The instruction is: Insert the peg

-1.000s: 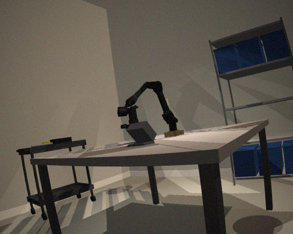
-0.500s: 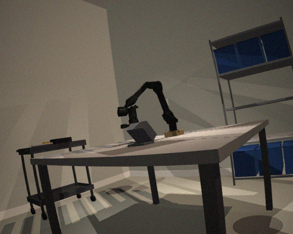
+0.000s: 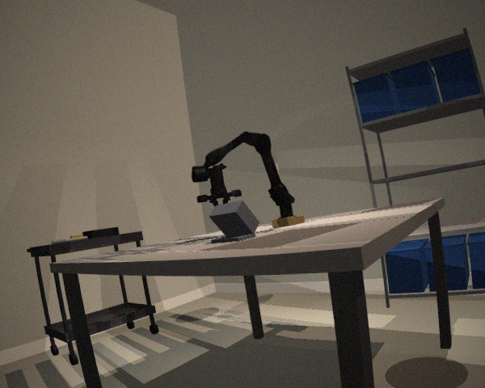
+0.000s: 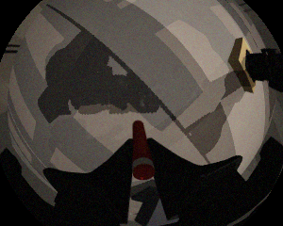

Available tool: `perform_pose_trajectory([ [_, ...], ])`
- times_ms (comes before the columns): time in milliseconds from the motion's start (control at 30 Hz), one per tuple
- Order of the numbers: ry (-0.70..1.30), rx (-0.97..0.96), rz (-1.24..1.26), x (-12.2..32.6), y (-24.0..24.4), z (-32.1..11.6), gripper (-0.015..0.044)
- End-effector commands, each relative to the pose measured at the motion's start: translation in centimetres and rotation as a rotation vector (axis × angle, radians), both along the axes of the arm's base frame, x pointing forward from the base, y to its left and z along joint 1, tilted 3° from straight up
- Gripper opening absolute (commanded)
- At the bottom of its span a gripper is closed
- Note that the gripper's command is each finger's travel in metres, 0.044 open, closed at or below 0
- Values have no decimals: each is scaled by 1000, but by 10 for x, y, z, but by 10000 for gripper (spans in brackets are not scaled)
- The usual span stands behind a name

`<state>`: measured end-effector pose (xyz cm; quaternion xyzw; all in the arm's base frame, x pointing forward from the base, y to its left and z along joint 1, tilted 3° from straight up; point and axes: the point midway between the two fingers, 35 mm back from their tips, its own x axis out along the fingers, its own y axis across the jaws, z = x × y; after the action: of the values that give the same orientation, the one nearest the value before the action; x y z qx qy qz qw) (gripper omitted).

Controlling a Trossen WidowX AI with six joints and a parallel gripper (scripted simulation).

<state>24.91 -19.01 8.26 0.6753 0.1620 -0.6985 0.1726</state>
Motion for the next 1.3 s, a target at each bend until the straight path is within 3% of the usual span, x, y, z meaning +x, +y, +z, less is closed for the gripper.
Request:
perform_pose_trajectory([
  [0, -2, 2, -5, 1, 0, 12, 0],
  [200, -2, 3, -6, 1, 0, 31, 0],
  [1267, -104, -109, 34, 26, 30, 33, 0],
])
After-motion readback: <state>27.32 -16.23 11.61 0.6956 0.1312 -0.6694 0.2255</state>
